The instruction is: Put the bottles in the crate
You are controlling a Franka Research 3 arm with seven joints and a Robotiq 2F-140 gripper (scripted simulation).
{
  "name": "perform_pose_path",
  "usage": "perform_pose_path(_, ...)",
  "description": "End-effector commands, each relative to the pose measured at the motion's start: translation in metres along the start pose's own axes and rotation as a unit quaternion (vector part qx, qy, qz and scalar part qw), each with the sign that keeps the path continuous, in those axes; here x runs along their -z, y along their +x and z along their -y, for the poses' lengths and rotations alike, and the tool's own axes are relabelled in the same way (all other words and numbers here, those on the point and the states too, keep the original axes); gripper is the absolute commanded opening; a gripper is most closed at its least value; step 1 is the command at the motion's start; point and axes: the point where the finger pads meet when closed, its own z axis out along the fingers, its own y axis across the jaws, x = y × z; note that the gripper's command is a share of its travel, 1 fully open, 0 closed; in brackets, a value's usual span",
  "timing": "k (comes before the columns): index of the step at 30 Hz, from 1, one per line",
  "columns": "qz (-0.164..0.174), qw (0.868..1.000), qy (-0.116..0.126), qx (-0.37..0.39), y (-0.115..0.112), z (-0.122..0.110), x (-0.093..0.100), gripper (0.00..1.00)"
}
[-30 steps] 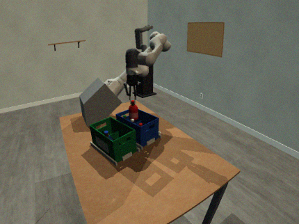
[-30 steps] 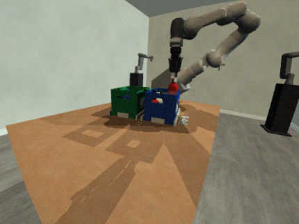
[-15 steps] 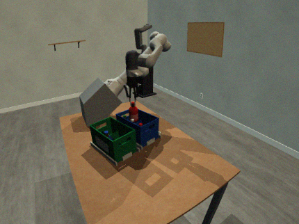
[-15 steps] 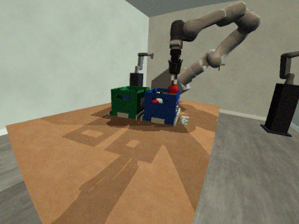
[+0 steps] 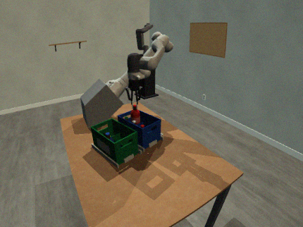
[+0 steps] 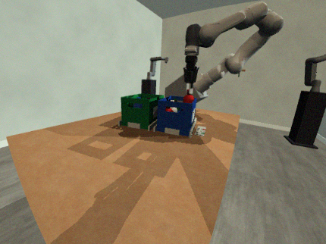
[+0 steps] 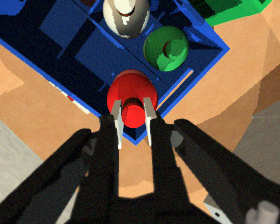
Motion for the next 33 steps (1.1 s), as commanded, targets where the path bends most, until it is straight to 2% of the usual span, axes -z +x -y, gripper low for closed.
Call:
perform_pose_path(1,-0.008,1.000,-0.003,0.004,0.005,-0.002,0.000,0.00)
perform_pose_path(33,-0.008,1.000,-0.003,0.004,0.005,-0.002,-0.029,0.00)
